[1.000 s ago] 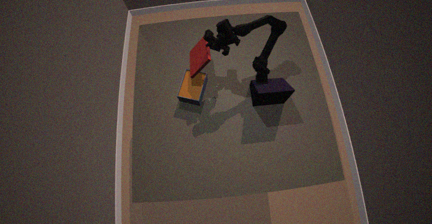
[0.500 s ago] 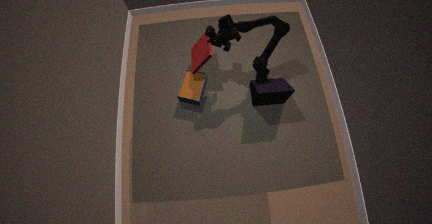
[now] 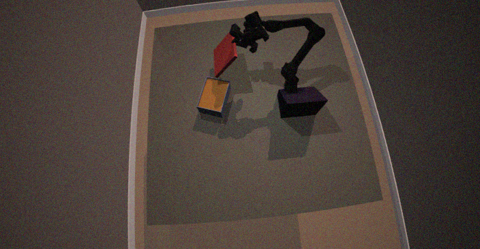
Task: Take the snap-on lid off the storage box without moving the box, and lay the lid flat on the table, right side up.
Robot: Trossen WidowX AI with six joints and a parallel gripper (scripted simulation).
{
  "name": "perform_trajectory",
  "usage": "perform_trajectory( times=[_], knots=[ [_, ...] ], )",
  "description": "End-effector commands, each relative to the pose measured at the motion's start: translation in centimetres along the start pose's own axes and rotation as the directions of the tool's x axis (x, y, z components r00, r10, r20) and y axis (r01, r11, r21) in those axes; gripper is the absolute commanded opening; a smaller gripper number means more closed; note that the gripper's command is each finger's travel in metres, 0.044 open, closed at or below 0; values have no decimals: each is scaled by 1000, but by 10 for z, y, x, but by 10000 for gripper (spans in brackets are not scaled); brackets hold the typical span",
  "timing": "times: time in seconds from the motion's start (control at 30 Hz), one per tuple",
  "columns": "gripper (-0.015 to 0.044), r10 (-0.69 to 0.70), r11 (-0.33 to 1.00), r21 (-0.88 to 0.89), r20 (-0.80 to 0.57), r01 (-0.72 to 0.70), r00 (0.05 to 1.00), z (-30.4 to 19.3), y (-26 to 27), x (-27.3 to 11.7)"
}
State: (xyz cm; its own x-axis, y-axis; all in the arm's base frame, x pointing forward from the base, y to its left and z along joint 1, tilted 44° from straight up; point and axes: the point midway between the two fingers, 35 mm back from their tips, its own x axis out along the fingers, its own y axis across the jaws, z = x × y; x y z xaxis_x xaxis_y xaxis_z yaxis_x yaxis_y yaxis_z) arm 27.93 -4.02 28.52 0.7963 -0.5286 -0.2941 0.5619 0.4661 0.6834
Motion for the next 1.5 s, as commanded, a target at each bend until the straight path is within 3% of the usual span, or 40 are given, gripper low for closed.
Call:
perform_trajectory(
  times=[0.0, 0.67, 1.47],
  knots=[
    [0, 21, 1000, 13, 0, -21, 1000, 14, 4, -4],
    [0, 23, 1000, 13, 2, -23, 1000, 54, 3, -6],
    [0, 24, 1000, 13, 3, -24, 1000, 50, -11, 7]
  ],
)
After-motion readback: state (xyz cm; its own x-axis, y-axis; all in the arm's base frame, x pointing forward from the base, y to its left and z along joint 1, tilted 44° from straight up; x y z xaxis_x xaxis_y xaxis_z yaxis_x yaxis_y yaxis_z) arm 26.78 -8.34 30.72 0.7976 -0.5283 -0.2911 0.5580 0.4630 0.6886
